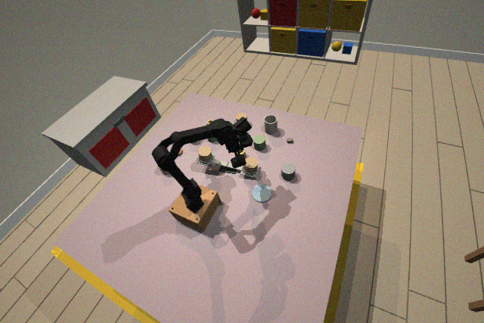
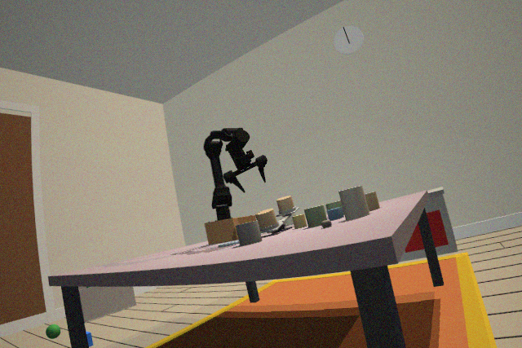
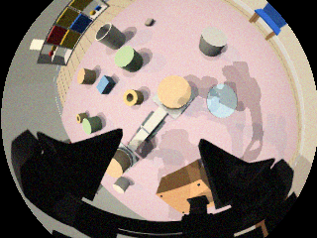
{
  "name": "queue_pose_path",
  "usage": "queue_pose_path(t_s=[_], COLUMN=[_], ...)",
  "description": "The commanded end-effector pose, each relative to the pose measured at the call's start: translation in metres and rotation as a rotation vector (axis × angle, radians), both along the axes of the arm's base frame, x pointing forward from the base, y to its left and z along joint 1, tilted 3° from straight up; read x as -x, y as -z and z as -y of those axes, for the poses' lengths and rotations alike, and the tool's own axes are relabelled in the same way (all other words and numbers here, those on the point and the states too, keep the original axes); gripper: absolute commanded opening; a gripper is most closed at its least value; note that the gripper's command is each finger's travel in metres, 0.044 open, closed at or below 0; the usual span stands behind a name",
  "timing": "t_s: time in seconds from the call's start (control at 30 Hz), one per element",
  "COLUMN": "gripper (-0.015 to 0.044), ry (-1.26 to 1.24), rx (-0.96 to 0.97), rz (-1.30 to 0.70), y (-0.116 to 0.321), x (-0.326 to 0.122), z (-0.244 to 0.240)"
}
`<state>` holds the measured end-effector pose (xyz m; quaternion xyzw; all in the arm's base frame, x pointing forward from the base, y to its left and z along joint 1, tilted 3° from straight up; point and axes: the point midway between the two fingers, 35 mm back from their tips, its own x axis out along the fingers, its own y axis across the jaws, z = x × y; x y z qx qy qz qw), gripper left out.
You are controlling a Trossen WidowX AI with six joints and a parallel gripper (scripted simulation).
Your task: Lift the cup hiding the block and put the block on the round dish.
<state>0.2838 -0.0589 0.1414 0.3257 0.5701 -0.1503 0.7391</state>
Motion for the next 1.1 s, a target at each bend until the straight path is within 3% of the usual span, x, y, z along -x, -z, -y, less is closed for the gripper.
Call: queue_pose_path(t_s=[0.0, 0.47, 1.07], gripper=[0.044, 0.044, 0.044], ry=[0.104, 0.496, 0.501], rx=[-0.007, 0.021, 0.022], rz=[-0.068, -0.288, -0.29], y=[0.01, 0.065, 0.089], x=[-0.013, -0.06, -0.063], z=[0.006, 0.02, 0.02])
